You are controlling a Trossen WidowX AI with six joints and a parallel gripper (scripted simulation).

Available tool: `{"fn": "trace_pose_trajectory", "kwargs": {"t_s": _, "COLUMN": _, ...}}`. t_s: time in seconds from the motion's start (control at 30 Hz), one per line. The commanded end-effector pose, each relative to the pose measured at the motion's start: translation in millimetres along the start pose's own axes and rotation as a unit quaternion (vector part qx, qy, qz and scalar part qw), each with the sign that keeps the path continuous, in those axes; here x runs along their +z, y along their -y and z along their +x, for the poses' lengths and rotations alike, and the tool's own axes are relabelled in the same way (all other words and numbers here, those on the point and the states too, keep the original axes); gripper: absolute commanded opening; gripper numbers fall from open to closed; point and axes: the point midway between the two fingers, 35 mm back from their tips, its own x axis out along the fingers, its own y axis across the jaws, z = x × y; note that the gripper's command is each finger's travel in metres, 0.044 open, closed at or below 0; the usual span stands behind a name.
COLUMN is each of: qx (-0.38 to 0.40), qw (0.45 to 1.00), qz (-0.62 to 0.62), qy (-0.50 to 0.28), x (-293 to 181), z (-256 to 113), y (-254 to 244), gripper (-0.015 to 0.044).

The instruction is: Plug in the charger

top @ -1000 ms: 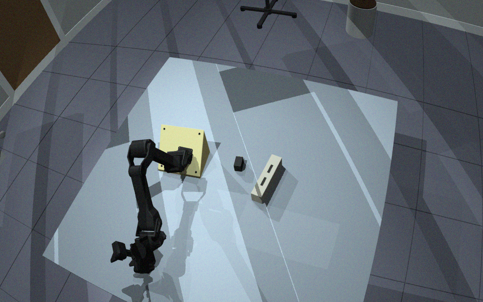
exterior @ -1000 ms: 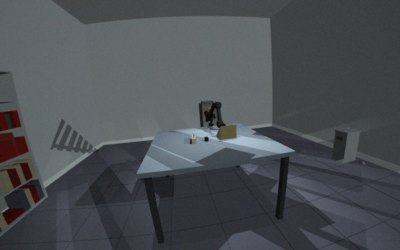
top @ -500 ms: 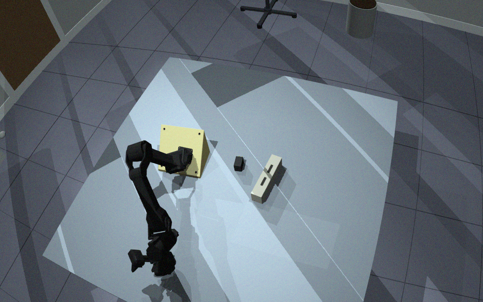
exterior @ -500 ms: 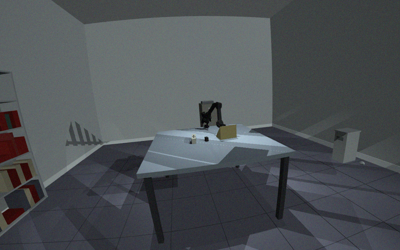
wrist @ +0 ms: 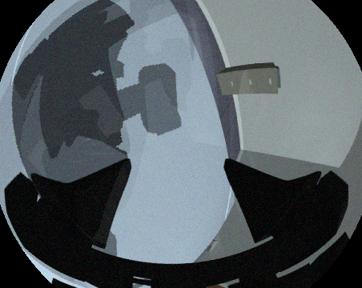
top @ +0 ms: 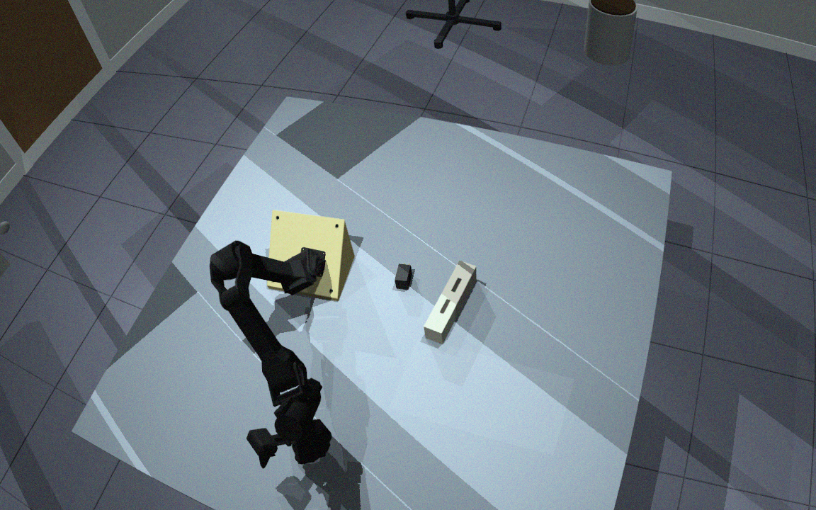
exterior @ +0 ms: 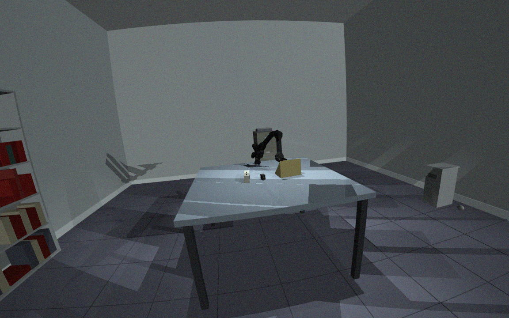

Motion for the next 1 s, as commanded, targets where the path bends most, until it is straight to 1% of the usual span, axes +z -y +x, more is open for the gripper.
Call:
{"fn": "trace_pose_trajectory", "kwargs": {"t_s": 0.0, "qx": 0.023, "qw": 1.0, "qz": -0.007, "qy": 0.018, "x": 9.2, "z": -7.1, "y": -14.6, "gripper": 0.044}}
{"fn": "trace_pose_trajectory", "kwargs": {"t_s": 0.53, "qx": 0.124, "qw": 0.987, "qz": -0.043, "qy": 0.095, "x": 45.3, "z": -52.8, "y": -80.6, "gripper": 0.044}}
{"fn": "trace_pose_trajectory", "kwargs": {"t_s": 0.97, "qx": 0.203, "qw": 0.966, "qz": -0.071, "qy": 0.142, "x": 61.6, "z": -98.1, "y": -133.0, "gripper": 0.044}}
